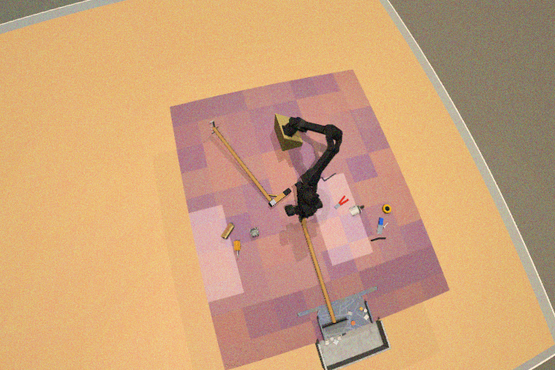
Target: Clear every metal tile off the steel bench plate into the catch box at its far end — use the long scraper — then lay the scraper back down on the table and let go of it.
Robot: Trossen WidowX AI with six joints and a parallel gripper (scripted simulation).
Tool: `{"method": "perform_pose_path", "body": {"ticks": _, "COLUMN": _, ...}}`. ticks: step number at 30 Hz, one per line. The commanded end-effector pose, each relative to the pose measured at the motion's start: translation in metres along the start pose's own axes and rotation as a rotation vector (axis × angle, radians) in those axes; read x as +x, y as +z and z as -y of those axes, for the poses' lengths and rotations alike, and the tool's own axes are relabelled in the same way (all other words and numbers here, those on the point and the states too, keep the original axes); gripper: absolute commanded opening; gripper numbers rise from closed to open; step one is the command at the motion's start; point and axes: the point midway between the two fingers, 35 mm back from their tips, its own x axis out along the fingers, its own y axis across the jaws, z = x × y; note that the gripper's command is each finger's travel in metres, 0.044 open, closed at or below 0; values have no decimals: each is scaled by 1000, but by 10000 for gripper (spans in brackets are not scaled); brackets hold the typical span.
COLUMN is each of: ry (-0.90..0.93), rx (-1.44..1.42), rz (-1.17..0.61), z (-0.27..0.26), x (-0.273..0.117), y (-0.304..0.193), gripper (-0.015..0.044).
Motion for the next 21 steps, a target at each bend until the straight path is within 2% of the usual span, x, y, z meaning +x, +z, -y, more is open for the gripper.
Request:
{"method": "perform_pose_path", "body": {"ticks": 1, "ry": -6, "rx": -2, "rz": 16, "z": 2, "x": -10, "y": -1, "gripper": 0}}
{"method": "perform_pose_path", "body": {"ticks": 21, "ry": -8, "rx": -2, "rz": 17, "z": 6, "x": -28, "y": -24, "gripper": 0}}
